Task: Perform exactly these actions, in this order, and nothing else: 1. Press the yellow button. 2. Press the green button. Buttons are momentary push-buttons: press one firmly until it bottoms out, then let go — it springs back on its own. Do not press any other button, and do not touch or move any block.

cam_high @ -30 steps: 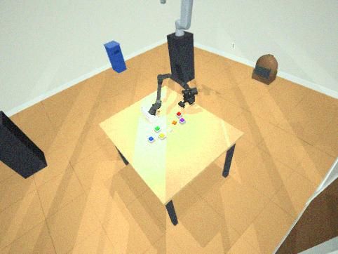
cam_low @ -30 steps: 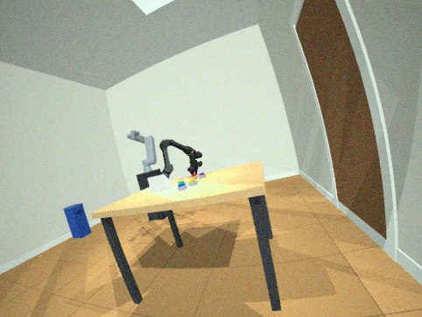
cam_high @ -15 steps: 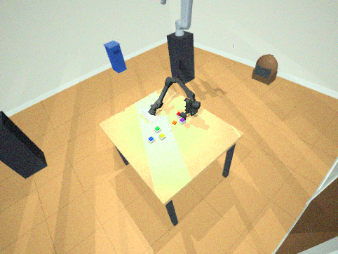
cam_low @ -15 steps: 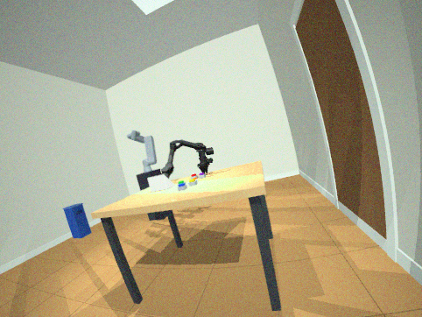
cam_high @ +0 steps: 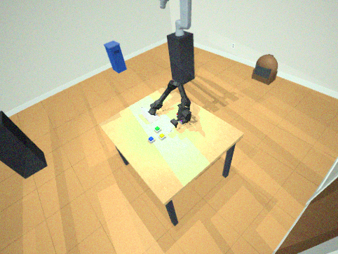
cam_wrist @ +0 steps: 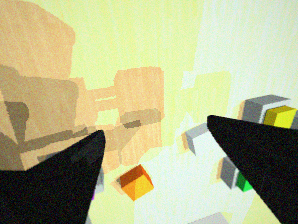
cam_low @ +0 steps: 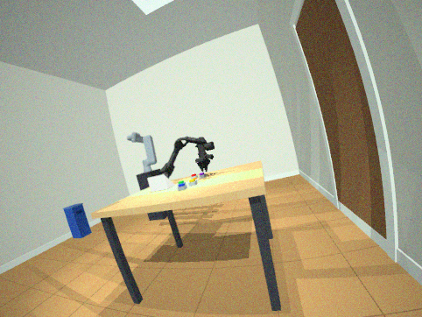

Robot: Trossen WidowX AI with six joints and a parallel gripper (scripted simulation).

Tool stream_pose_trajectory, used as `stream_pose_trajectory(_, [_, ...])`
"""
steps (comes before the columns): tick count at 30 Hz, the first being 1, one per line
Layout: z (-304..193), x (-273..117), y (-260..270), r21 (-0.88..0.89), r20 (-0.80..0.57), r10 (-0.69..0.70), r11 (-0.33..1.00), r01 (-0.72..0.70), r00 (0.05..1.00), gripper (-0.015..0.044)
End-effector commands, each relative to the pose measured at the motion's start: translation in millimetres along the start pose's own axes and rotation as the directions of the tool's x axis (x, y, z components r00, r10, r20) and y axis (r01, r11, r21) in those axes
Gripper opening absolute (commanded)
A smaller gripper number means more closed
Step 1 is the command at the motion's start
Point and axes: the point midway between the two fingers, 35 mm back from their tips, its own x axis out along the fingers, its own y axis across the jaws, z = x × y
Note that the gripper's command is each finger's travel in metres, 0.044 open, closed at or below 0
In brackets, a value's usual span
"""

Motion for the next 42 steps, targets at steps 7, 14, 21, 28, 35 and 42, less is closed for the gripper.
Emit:
stream_pose_trajectory(7, [-16.1,-26.1,-126.7,0.009,0.006,0.077,0.997,-0.077,0.997,0.0400])
stream_pose_trajectory(14, [-48.4,-36.4,-191.4,0.003,0.047,0.163,0.987,-0.163,0.986,0.0400])
stream_pose_trajectory(21, [-46.5,14.1,-185.4,0.002,0.050,0.168,0.986,-0.168,0.985,0.0269])
stream_pose_trajectory(28, [-46.9,23.9,-183.1,0.002,0.050,0.169,0.986,-0.169,0.984,0.0085])
stream_pose_trajectory(35, [-46.9,23.9,-183.1,0.002,0.050,0.169,0.986,-0.169,0.984,0.0020])
stream_pose_trajectory(42, [-46.5,28.0,-182.5,0.002,0.050,0.169,0.986,-0.169,0.984,0.0020])
